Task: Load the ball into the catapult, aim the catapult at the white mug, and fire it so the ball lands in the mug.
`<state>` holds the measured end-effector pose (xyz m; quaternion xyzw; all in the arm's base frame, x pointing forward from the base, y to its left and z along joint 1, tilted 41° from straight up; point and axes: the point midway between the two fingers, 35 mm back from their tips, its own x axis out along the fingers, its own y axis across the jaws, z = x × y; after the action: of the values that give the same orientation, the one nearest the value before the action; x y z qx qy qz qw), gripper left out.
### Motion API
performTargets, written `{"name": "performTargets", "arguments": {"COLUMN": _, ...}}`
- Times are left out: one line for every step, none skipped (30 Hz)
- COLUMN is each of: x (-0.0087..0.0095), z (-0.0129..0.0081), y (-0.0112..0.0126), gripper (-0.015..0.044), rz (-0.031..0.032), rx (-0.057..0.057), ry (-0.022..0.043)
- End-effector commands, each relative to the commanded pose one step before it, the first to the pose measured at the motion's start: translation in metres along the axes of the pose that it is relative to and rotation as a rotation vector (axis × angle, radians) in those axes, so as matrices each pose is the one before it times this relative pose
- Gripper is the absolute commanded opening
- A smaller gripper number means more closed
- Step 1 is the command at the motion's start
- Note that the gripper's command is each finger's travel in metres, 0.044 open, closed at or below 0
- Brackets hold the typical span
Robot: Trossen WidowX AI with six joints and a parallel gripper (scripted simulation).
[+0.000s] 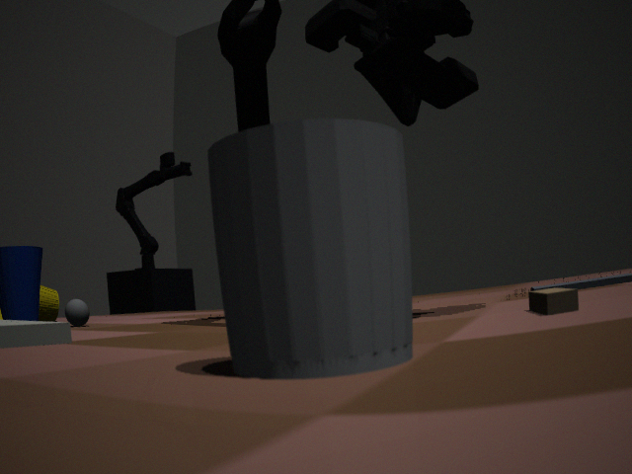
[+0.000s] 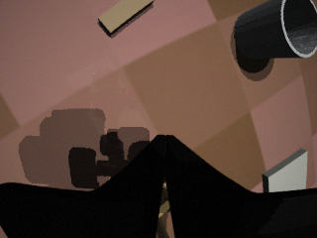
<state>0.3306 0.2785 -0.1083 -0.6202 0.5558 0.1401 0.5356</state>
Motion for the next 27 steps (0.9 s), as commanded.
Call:
{"name": "performTargets", "arguments": {"x": 0.00543, "z": -0.01905, "y": 0.02240, "gripper": 0.0000, "rz": -0.00371, "rx": -0.1228, "ry": 0.08439}}
{"name": "performTargets", "arguments": {"x": 0.00105, "z": -0.00410, "y": 0.00530, "gripper": 0.0000, "rz": -0.00058, "rx": -0.0284, "ry": 0.01970}}
{"name": "performTargets", "arguments": {"x": 0.00106, "z": -0.00403, "y": 0.00525, "gripper": 0.0000, "rz": -0.00068, "rx": -0.0284, "ry": 0.01976}}
{"name": "performTargets", "arguments": {"x": 0.00107, "z": -0.00395, "y": 0.00521, "gripper": 0.0000, "rz": -0.00077, "rx": -0.0283, "ry": 0.01983}}
{"name": "performTargets", "arguments": {"x": 0.00107, "z": -0.00388, "y": 0.00516, "gripper": 0.0000, "rz": -0.00086, "rx": -0.0283, "ry": 0.01990}}
{"name": "performTargets", "arguments": {"x": 0.00108, "z": -0.00380, "y": 0.00512, "gripper": 0.0000, "rz": -0.00095, "rx": -0.0283, "ry": 0.01997}}
{"name": "performTargets", "arguments": {"x": 0.00108, "z": -0.00373, "y": 0.00507, "gripper": 0.0000, "rz": -0.00102, "rx": -0.0282, "ry": 0.02005}}
{"name": "performTargets", "arguments": {"x": 0.00109, "z": -0.00366, "y": 0.00503, "gripper": 0.0000, "rz": -0.00110, "rx": -0.0282, "ry": 0.02013}}
{"name": "performTargets", "arguments": {"x": 0.00109, "z": -0.00359, "y": 0.00498, "gripper": 0.0000, "rz": -0.00117, "rx": -0.0281, "ry": 0.02021}}
{"name": "performTargets", "arguments": {"x": 0.00109, "z": -0.00352, "y": 0.00493, "gripper": 0.0000, "rz": -0.00123, "rx": -0.0281, "ry": 0.02030}}
{"name": "performTargets", "arguments": {"x": 0.00109, "z": -0.00346, "y": 0.00488, "gripper": 0.0000, "rz": -0.00129, "rx": -0.0280, "ry": 0.02039}}
{"name": "performTargets", "arguments": {"x": 0.00109, "z": -0.00339, "y": 0.00483, "gripper": 0.0000, "rz": -0.00134, "rx": -0.0279, "ry": 0.02049}}
{"name": "performTargets", "arguments": {"x": 0.00109, "z": -0.00333, "y": 0.00479, "gripper": 0.0000, "rz": -0.00138, "rx": -0.0279, "ry": 0.02059}}
{"name": "performTargets", "arguments": {"x": 0.00109, "z": -0.00326, "y": 0.00474, "gripper": 0.0000, "rz": -0.00142, "rx": -0.0278, "ry": 0.02069}}
{"name": "performTargets", "arguments": {"x": 0.00109, "z": -0.00320, "y": 0.00469, "gripper": 0.0000, "rz": -0.00146, "rx": -0.0277, "ry": 0.02079}}
{"name": "performTargets", "arguments": {"x": 0.00109, "z": -0.00314, "y": 0.00464, "gripper": 0.0000, "rz": -0.00148, "rx": -0.0276, "ry": 0.02090}}
{"name": "performTargets", "arguments": {"x": 0.00108, "z": -0.00309, "y": 0.00459, "gripper": 0.0000, "rz": -0.00150, "rx": -0.0276, "ry": 0.02101}}
{"name": "performTargets", "arguments": {"x": 0.00108, "z": -0.00303, "y": 0.00454, "gripper": 0.0000, "rz": -0.00152, "rx": -0.0275, "ry": 0.02112}}
{"name": "performTargets", "arguments": {"x": 0.00107, "z": -0.00297, "y": 0.00449, "gripper": 0.0000, "rz": -0.00152, "rx": -0.0274, "ry": 0.02123}}
{"name": "performTargets", "arguments": {"x": 0.00107, "z": -0.00292, "y": 0.00444, "gripper": 0.0000, "rz": -0.00152, "rx": -0.0273, "ry": 0.02135}}
{"name": "performTargets", "arguments": {"x": 0.00106, "z": -0.00287, "y": 0.00439, "gripper": 0.0000, "rz": -0.00152, "rx": -0.0272, "ry": 0.02146}}
{"name": "performTargets", "arguments": {"x": 0.00105, "z": -0.00282, "y": 0.00434, "gripper": 0.0000, "rz": -0.00150, "rx": -0.0271, "ry": 0.02158}}
{"name": "performTargets", "arguments": {"x": 0.00105, "z": -0.00277, "y": 0.00429, "gripper": 0.0000, "rz": -0.00148, "rx": -0.0270, "ry": 0.02170}}
{"name": "performTargets", "arguments": {"x": 0.00104, "z": -0.00272, "y": 0.00424, "gripper": 0.0000, "rz": -0.00145, "rx": -0.0269, "ry": 0.02182}}
{"name": "performTargets", "arguments": {"x": 0.00103, "z": -0.00267, "y": 0.00419, "gripper": 0.0000, "rz": -0.00141, "rx": -0.0268, "ry": 0.02194}}
{"name": "performTargets", "arguments": {"x": 0.00102, "z": -0.00262, "y": 0.00414, "gripper": 0.0000, "rz": -0.00137, "rx": -0.0267, "ry": 0.02206}}
{"name": "performTargets", "arguments": {"x": 0.00101, "z": -0.00258, "y": 0.00410, "gripper": 0.0000, "rz": -0.00132, "rx": -0.0266, "ry": 0.02218}}
